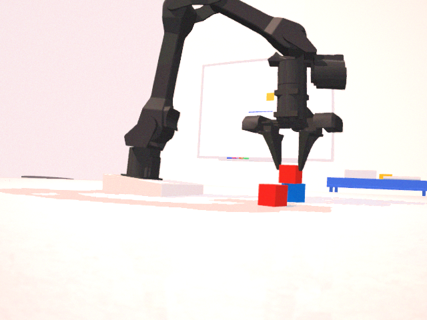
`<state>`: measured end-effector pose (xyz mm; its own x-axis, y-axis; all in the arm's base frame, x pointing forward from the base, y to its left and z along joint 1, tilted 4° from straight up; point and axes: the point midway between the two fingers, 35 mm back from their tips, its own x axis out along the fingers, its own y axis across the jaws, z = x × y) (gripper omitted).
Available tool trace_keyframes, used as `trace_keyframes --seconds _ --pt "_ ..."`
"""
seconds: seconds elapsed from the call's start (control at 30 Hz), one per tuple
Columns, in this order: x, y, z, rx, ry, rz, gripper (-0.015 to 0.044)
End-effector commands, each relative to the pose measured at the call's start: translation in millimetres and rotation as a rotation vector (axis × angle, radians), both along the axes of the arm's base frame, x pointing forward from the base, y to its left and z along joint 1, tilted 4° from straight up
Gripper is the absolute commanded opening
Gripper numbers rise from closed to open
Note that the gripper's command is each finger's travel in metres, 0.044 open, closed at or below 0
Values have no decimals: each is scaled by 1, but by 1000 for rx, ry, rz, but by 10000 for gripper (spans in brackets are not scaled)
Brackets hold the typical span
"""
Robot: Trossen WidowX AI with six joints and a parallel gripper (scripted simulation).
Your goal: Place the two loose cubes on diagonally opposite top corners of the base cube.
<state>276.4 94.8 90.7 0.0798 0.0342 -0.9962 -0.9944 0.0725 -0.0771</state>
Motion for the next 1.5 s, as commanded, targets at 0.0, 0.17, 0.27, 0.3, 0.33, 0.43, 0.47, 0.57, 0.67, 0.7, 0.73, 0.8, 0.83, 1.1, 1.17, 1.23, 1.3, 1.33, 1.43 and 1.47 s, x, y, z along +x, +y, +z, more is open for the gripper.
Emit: trace_keyframes --seconds 0.0,0.17,0.27,0.3,0.33,0.43,0.47,0.57,0.67,0.7,0.73,0.8,0.83,1.1,1.17,1.23,1.3,1.33,1.43,1.47 --pt "1 0 8 3 -9 0 205" --pt "1 0 16 3 -9 0 205" --pt "0 0 21 3 -9 0 205" --pt "0 0 22 3 -9 0 205" --pt "0 0 24 3 -9 0 205" --pt "0 0 28 3 -9 0 205" --pt "0 0 28 3 -9 0 205" --pt "-1 -2 26 2 -6 -3 231" --pt "3 -19 33 2 -5 -34 265" --pt "4 -27 36 2 -5 -47 265" --pt "5 -35 39 2 -5 -61 265" --pt "7 -50 45 3 -5 -87 265" --pt "7 -58 48 3 -5 -101 265" --pt "4 -99 65 4 -5 -175 265" --pt "5 -99 60 4 -5 -175 265" --pt "7 -99 46 4 -5 -175 265" --pt "9 -98 30 4 -5 -175 265" --pt "9 -98 22 4 -5 -175 265" --pt "9 -98 5 4 -5 -175 265" --pt "9 -98 3 4 -5 -175 265"
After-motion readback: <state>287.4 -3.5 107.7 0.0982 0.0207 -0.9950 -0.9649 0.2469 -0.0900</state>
